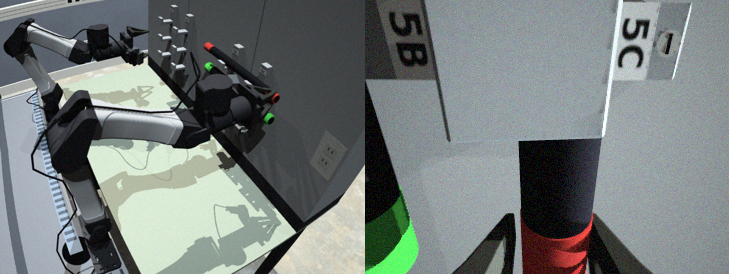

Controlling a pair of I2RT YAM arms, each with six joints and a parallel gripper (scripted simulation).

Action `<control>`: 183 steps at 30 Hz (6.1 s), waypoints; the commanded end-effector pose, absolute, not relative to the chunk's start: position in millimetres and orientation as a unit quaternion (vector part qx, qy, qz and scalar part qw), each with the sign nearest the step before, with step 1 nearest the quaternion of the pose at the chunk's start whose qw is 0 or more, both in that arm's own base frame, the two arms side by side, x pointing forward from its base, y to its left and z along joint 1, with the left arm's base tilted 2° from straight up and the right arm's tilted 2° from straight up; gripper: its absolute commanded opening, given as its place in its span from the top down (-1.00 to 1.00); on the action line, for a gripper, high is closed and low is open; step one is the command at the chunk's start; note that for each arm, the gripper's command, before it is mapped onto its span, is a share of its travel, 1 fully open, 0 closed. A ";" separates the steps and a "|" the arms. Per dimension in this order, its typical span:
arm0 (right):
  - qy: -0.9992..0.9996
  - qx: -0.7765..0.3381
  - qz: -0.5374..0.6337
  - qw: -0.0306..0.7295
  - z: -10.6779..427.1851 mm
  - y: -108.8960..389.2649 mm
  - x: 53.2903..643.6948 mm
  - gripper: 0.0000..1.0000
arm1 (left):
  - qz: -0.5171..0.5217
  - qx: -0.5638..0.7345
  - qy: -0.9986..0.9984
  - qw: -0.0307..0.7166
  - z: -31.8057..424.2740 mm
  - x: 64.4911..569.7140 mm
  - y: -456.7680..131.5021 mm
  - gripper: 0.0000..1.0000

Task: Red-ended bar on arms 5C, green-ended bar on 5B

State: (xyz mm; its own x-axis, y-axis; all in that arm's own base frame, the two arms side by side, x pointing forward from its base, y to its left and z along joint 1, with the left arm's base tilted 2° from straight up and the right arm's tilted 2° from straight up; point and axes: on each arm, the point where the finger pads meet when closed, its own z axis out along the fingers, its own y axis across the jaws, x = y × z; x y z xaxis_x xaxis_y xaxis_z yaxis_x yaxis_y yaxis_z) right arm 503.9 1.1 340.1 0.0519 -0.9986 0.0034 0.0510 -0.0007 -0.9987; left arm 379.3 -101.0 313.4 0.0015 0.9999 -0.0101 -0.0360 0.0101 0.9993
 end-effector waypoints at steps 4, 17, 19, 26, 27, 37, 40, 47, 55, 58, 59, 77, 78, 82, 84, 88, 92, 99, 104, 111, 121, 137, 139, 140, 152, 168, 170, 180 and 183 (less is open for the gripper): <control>0.500 -0.514 -0.478 0.507 305.6 -1.7 509.5 0.24 | 0.502 0.489 0.493 0.516 311.5 374.5 -99.4 -1.00; 0.500 -0.514 -0.478 0.507 305.6 -1.7 509.5 -0.33 | 0.502 0.489 0.493 0.516 311.5 374.5 -99.4 -1.00; 0.500 -0.514 -0.478 0.507 305.6 -1.7 509.5 -0.33 | 0.502 0.489 0.493 0.516 311.5 374.5 -99.4 -1.00; 0.500 -0.514 -0.478 0.507 305.6 -1.7 509.5 -0.64 | 0.502 0.489 0.493 0.516 311.5 374.5 -99.4 -1.00; 0.500 -0.514 -0.478 0.507 305.6 -1.7 509.5 -0.69 | 0.502 0.489 0.493 0.516 311.5 374.5 -99.4 -1.00; 0.500 -0.514 -0.478 0.507 304.8 -1.6 507.9 -1.00 | 0.502 0.489 0.493 0.516 311.5 374.5 -99.4 -1.00; 0.500 -0.514 -0.478 0.507 302.2 -1.3 503.1 -1.00 | 0.502 0.489 0.493 0.516 311.5 374.5 -99.4 -1.00; 0.500 -0.514 -0.478 0.507 296.3 -0.6 492.1 -1.00 | 0.502 0.489 0.493 0.516 311.5 374.5 -99.4 -1.00; 0.500 -0.514 -0.478 0.507 295.3 -0.4 483.4 -1.00 | 0.502 0.489 0.493 0.516 311.5 374.5 -99.4 -1.00; 0.500 -0.514 -0.478 0.507 298.9 -0.6 479.8 -1.00 | 0.502 0.489 0.493 0.516 311.5 374.5 -99.4 -1.00; 0.500 -0.514 -0.478 0.507 300.1 -0.7 478.6 -1.00 | 0.502 0.489 0.493 0.516 311.5 374.5 -99.4 -1.00; 0.500 -0.514 -0.478 0.507 319.2 -1.8 459.5 -1.00 | 0.502 0.489 0.493 0.516 311.5 374.5 -99.4 -1.00; 0.500 -0.514 -0.478 0.507 320.4 -1.9 458.3 -1.00 | 0.502 0.489 0.493 0.516 311.5 374.5 -99.4 -1.00; 0.500 -0.514 -0.478 0.507 325.2 -2.2 453.6 -1.00 | 0.502 0.489 0.493 0.516 311.5 374.5 -99.4 -1.00; 0.500 -0.514 -0.478 0.507 327.6 -2.3 451.2 -1.00 | 0.502 0.489 0.493 0.516 311.5 374.5 -99.4 -1.00; 0.500 -0.514 -0.478 0.507 330.0 -2.5 448.8 -1.00 | 0.502 0.489 0.493 0.516 311.5 374.5 -99.4 -1.00; 0.500 -0.514 -0.478 0.507 334.8 -2.8 444.0 -1.00 | 0.502 0.489 0.493 0.516 311.5 374.5 -99.4 -1.00; 0.500 -0.514 -0.478 0.507 343.2 -3.3 435.6 -1.00 | 0.502 0.489 0.493 0.516 311.5 374.5 -99.4 -1.00; 0.500 -0.514 -0.478 0.507 346.8 -3.5 432.1 -1.00 | 0.502 0.489 0.493 0.516 311.5 374.5 -99.4 -1.00; 0.500 -0.514 -0.478 0.507 340.5 8.6 427.4 -1.00 | 0.502 0.489 0.493 0.516 311.5 374.5 -99.4 -1.00; 0.500 -0.514 -0.478 0.507 333.3 22.4 422.0 -1.00 | 0.502 0.489 0.493 0.516 311.5 374.5 -99.4 -1.00; 0.500 -0.514 -0.478 0.507 319.7 48.2 412.0 -1.00 | 0.502 0.489 0.493 0.516 311.5 374.5 -99.4 -1.00; 0.500 -0.514 -0.478 0.507 318.8 49.9 411.3 -1.00 | 0.502 0.489 0.493 0.516 311.5 374.5 -99.4 -1.00; 0.500 -0.514 -0.478 0.507 317.9 51.6 410.7 -1.00 | 0.502 0.489 0.493 0.516 311.5 374.5 -99.4 -1.00; 0.500 -0.514 -0.478 0.507 307.0 72.3 402.7 -1.00 | 0.502 0.489 0.493 0.516 311.5 374.5 -99.4 -1.00; 0.500 -0.514 -0.478 0.507 294.4 96.4 393.3 -1.00 | 0.502 0.489 0.493 0.516 311.5 374.5 -99.4 -1.00; 0.500 -0.514 -0.478 0.507 292.6 99.8 392.0 -1.00 | 0.502 0.489 0.493 0.516 311.5 374.5 -99.4 -1.00; 0.500 -0.514 -0.478 0.507 285.3 113.6 386.6 -1.00 | 0.502 0.489 0.493 0.516 311.5 374.5 -99.4 -1.00; 0.500 -0.514 -0.478 0.507 282.6 118.7 384.6 -1.00 | 0.502 0.489 0.493 0.516 311.5 374.5 -99.4 -1.00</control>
